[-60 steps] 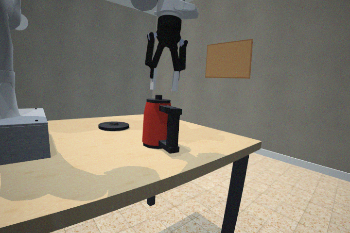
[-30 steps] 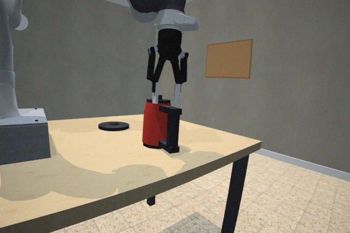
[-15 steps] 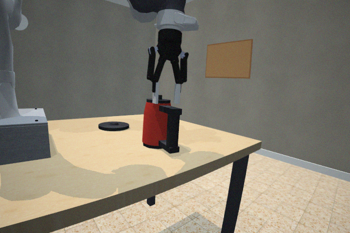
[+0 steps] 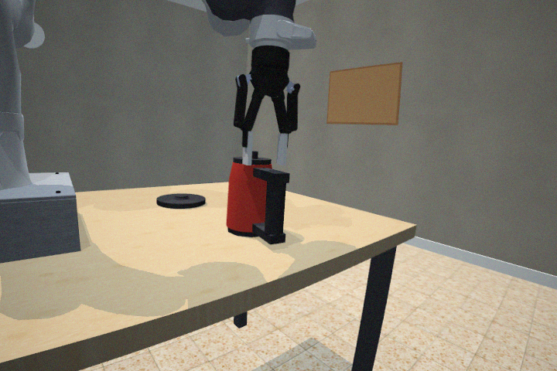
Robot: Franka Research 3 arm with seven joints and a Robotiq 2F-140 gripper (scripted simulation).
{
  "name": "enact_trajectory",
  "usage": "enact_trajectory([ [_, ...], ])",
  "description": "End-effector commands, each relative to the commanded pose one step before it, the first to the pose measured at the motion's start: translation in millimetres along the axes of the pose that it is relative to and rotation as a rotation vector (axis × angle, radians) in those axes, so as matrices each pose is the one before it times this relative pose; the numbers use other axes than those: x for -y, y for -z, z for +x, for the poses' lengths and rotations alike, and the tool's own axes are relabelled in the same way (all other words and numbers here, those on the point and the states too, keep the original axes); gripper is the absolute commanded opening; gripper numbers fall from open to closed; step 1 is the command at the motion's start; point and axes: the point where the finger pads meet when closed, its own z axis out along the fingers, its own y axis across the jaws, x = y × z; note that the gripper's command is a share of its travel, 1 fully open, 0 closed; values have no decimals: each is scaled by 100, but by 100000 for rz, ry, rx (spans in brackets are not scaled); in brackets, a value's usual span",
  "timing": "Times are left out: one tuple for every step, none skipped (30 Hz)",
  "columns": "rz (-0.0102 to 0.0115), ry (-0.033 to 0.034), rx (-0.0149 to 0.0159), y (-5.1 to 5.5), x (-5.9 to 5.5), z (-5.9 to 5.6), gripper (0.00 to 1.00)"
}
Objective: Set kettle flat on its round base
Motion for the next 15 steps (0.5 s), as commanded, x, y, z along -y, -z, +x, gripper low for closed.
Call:
enact_trajectory([
  [172, 261, 224, -122, 99, -121, 47],
  [0, 0, 0, 0, 23, -25, 47],
  [0, 0, 0, 0, 21, -22, 47],
  [0, 0, 0, 0, 16, -17, 47],
  [0, 0, 0, 0, 10, -11, 47],
  [0, 0, 0, 0, 5, -5, 47],
  [0, 0, 0, 0, 1, -1, 47],
  [0, 0, 0, 0, 0, 0, 47],
  [0, 0, 0, 0, 0, 0, 47],
  [0, 0, 0, 0, 0, 0, 47],
  [0, 0, 0, 0, 0, 0, 47],
  [0, 0, 0, 0, 0, 0, 47],
  [0, 0, 0, 0, 0, 0, 47],
  [0, 0, 0, 0, 0, 0, 47],
  [0, 0, 0, 0, 0, 0, 47],
])
